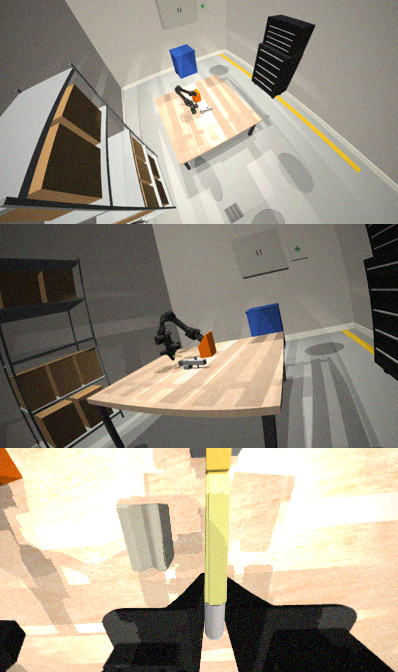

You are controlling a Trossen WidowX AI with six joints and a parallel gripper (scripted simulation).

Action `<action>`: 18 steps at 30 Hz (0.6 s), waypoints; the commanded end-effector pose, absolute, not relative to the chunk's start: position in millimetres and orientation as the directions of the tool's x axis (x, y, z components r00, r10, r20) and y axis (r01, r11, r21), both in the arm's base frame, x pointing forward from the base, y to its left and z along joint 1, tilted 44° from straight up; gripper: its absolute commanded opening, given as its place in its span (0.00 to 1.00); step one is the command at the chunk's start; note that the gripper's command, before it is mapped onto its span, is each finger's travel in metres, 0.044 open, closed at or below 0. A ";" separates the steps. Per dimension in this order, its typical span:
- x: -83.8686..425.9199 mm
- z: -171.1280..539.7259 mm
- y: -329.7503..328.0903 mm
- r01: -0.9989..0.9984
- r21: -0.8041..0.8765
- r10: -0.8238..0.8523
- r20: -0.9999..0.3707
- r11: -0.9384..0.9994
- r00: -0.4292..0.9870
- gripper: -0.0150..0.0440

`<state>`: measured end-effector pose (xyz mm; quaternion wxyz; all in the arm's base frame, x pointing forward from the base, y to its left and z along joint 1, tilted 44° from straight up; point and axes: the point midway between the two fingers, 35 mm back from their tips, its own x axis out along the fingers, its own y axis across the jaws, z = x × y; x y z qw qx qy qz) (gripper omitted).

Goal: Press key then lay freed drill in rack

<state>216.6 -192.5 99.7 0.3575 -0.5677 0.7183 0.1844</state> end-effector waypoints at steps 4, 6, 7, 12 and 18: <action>218.3 102.5 -193.6 -0.946 -0.148 -0.688 -0.719 0.289 -0.097 0.25; 218.4 102.7 -193.6 -0.946 -0.148 -0.688 -0.719 0.289 -0.097 0.25; 218.5 102.8 -193.7 -0.946 -0.148 -0.688 -0.719 0.289 -0.097 0.25; 218.7 103.1 -193.8 -0.946 -0.148 -0.688 -0.719 0.289 -0.097 0.25; 212.0 101.7 -193.5 -0.946 -0.148 -0.688 -0.719 0.289 -0.098 0.25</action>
